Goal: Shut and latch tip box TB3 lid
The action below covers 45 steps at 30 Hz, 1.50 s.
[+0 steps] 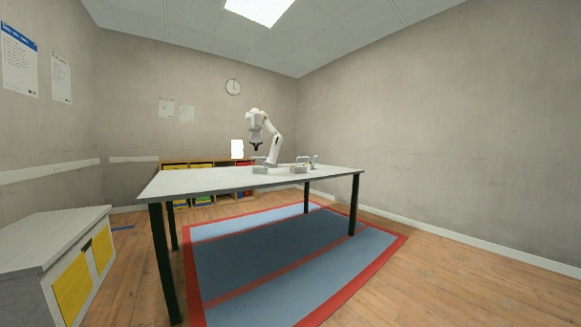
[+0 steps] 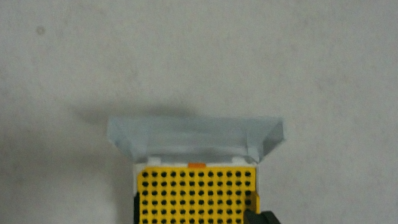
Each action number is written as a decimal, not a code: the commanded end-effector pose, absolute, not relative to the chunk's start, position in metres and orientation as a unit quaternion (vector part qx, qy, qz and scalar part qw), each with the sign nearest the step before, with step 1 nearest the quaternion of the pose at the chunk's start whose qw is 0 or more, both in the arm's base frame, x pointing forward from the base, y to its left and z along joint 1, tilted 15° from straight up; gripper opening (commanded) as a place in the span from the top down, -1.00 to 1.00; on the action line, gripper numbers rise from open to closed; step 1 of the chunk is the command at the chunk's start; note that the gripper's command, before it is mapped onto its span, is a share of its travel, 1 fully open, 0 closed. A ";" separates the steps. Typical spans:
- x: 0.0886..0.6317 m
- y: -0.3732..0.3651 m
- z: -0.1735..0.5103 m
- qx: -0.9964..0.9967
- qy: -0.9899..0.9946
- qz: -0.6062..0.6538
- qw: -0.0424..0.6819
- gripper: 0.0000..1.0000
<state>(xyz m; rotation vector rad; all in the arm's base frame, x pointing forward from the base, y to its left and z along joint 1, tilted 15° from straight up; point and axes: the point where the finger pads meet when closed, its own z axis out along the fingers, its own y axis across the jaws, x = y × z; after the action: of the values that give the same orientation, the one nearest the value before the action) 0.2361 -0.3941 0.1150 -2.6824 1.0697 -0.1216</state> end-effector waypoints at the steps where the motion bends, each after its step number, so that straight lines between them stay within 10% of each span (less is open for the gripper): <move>1: 0.260 -0.409 0.118 -0.921 0.367 -0.039 0.127 1.00; 45: 0.335 -0.450 0.125 -0.920 0.368 -0.039 0.127 1.00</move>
<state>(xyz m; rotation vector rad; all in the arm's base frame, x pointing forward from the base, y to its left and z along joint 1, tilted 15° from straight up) 0.3343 -0.4491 0.1257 -2.6771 1.0679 -0.1078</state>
